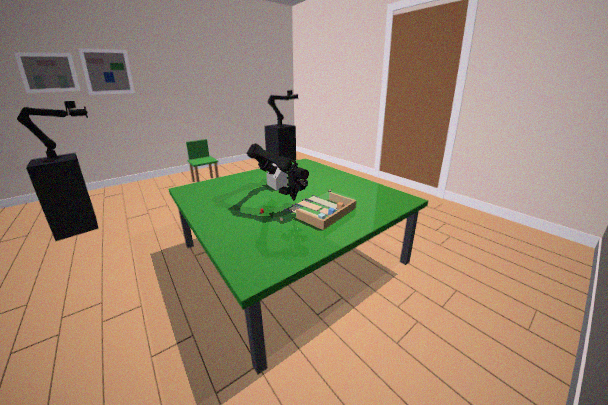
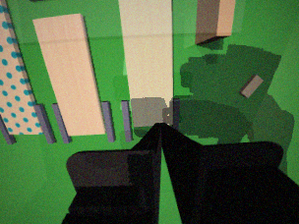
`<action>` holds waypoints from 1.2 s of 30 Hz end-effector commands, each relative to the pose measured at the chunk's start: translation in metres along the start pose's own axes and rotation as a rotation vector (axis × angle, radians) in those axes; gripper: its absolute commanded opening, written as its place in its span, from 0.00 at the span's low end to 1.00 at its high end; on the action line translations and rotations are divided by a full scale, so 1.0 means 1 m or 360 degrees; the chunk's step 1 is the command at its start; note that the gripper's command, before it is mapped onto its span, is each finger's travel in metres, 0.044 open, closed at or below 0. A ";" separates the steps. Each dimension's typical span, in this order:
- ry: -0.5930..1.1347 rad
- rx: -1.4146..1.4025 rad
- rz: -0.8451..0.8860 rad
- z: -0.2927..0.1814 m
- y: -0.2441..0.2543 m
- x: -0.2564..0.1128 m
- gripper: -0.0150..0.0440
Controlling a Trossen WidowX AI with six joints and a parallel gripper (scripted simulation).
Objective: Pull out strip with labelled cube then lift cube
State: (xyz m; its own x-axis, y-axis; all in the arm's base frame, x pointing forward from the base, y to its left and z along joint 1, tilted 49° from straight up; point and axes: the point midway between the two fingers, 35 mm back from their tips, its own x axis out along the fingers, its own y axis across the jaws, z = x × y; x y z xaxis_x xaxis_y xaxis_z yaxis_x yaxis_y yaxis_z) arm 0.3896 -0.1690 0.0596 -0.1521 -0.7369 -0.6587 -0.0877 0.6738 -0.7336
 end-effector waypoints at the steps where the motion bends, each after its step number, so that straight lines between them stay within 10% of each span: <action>1: 0.0009 -0.0022 0.0004 0.000 0.003 0.008 0.25; 36: 0.0011 -0.0022 -0.0002 -0.001 0.005 0.060 0.25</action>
State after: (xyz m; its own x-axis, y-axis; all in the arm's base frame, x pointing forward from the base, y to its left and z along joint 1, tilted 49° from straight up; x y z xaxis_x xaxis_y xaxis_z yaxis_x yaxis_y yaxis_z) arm 0.3798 -0.2097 0.0192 -0.1573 -0.7359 -0.6586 -0.0895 0.6748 -0.7326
